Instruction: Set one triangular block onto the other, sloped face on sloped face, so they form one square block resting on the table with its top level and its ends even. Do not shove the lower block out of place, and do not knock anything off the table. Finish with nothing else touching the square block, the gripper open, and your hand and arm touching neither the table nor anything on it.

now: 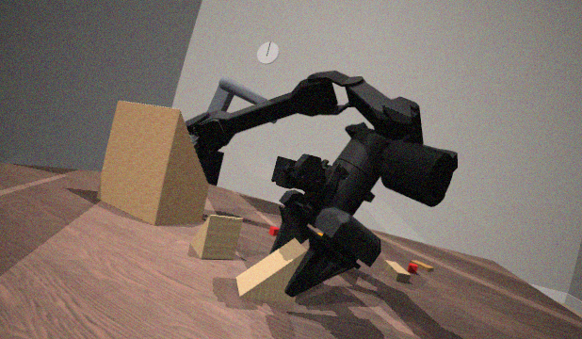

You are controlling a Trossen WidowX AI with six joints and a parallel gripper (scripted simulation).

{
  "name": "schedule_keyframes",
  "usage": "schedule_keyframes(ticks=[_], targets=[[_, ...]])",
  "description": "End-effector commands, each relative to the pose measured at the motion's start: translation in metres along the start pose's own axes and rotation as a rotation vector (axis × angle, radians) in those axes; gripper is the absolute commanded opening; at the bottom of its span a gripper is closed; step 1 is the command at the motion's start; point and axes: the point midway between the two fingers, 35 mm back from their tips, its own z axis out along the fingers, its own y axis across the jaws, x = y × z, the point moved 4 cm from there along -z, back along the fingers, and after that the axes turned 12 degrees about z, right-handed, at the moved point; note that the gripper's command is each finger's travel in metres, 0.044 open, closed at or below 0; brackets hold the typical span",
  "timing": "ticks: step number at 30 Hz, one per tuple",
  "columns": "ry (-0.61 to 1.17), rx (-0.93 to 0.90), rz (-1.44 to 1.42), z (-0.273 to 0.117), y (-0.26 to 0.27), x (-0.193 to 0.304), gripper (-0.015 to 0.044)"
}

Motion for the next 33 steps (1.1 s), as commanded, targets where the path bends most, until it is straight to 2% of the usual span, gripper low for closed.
schedule_keyframes(ticks=[1,6,14,21,28,33], targets=[[0.001,0.006,0.004,0.0079,-0.0022,-0.0002,0.0440],[0.001,0.006,0.004,0.0134,-0.0032,-0.0007,0.0440],[0.001,0.006,0.004,0.0134,-0.0032,-0.0007,0.0230],[0.001,0.006,0.004,0.0134,-0.0032,-0.0007,0.0183],[-0.003,0.004,0.000,0.0099,-0.0026,-0.0026,0.0000],[0.038,0.013,0.003,0.0102,-0.0015,-0.0066,0.0000]])
